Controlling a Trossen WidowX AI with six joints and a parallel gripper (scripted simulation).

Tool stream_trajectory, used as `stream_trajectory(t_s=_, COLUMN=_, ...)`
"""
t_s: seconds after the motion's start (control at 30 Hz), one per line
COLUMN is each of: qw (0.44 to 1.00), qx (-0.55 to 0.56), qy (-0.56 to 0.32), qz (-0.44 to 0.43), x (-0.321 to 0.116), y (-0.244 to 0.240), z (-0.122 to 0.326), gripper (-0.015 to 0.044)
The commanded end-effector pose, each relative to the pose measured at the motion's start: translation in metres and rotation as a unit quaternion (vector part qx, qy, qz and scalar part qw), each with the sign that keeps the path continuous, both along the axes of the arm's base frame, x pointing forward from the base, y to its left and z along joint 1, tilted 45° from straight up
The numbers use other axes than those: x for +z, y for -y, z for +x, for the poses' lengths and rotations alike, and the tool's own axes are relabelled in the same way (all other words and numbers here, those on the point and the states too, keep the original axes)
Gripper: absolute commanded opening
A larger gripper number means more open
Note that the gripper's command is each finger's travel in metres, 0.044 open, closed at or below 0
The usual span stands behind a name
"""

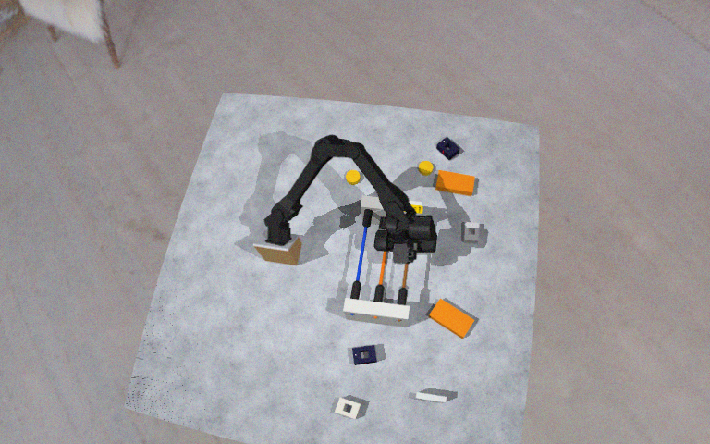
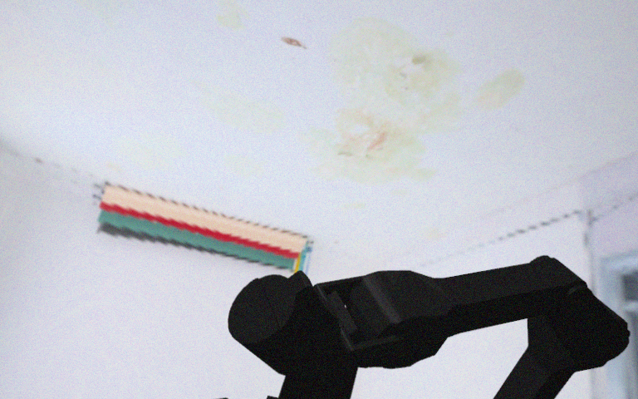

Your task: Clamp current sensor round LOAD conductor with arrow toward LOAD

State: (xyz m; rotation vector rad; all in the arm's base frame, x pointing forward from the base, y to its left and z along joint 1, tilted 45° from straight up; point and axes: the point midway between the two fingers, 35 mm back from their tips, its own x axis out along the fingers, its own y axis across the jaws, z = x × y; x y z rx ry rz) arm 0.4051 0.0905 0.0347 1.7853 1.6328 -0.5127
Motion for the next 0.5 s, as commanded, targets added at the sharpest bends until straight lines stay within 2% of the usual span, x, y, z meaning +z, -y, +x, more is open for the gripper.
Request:
stream_trajectory(t_s=0.0, qw=1.000, qx=0.000, qy=0.001, qz=0.000, x=0.0001, y=0.0000, z=0.0001, gripper=0.0225)
stream_trajectory(t_s=0.07, qw=1.000, qx=0.000, qy=0.001, qz=0.000, x=0.0001, y=0.0000, z=0.0001, gripper=0.0212)
stream_trajectory(t_s=0.33, qw=1.000, qx=0.000, qy=0.000, qz=0.000, x=0.0005, y=0.0002, z=0.0001, gripper=0.0002)
stream_trajectory(t_s=0.47, qw=1.000, qx=0.000, qy=0.000, qz=0.000, x=0.0005, y=0.0002, z=0.0001, gripper=0.0000)
